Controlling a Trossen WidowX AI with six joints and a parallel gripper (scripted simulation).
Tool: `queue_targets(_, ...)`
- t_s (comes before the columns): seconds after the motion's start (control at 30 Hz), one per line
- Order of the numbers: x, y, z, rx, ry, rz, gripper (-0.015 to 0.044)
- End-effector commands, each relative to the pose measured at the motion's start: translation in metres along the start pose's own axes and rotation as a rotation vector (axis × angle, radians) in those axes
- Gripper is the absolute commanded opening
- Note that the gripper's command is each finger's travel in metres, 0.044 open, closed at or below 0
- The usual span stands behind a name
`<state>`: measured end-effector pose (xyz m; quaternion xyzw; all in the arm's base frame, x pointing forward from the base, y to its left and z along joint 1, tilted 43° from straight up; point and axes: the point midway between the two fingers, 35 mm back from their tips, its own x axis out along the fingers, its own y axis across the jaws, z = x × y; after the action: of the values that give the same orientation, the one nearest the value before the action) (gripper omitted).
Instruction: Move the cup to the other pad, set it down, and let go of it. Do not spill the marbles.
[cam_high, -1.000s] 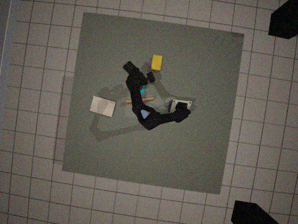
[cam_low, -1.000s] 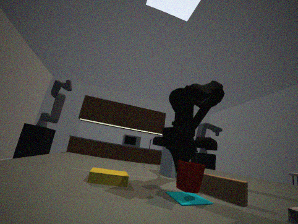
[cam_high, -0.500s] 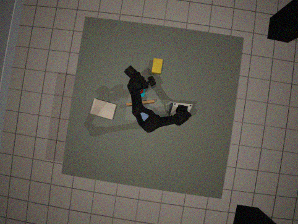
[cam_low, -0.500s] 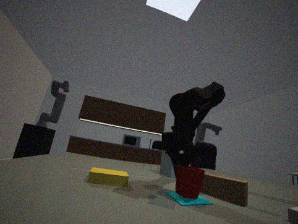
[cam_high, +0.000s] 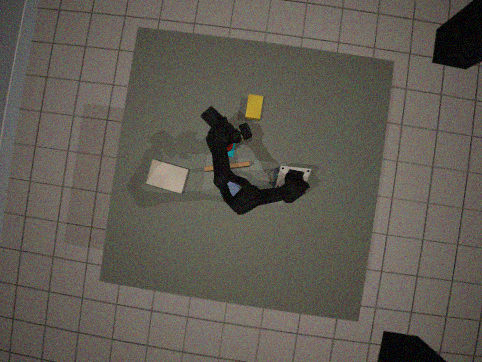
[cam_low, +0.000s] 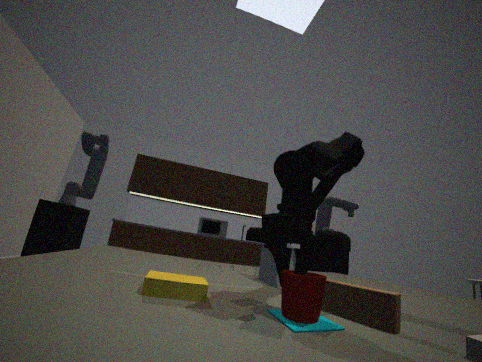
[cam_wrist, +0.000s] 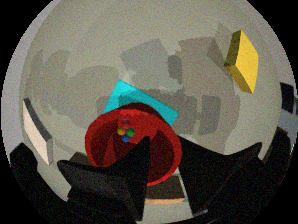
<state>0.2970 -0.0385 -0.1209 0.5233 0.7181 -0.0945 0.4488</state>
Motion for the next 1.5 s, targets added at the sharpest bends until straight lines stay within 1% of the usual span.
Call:
queue_targets(0.0, 0.000, 0.000, 0.000, -0.001, -0.001, 0.000, 0.0128)
queue_targets(0.2, -0.005, 0.000, 0.001, 0.000, -0.001, 0.000, 0.0128)
queue_targets(0.97, -0.048, -0.002, -0.002, 0.008, 0.004, 0.000, 0.0128)
queue_targets(1.13, -0.050, -0.003, -0.004, 0.008, 0.005, 0.000, 0.0128)
queue_targets(1.17, -0.046, -0.003, -0.004, 0.016, 0.011, 0.002, 0.0154)
queue_targets(1.47, -0.048, -0.003, -0.004, 0.015, 0.011, 0.001, 0.0390)
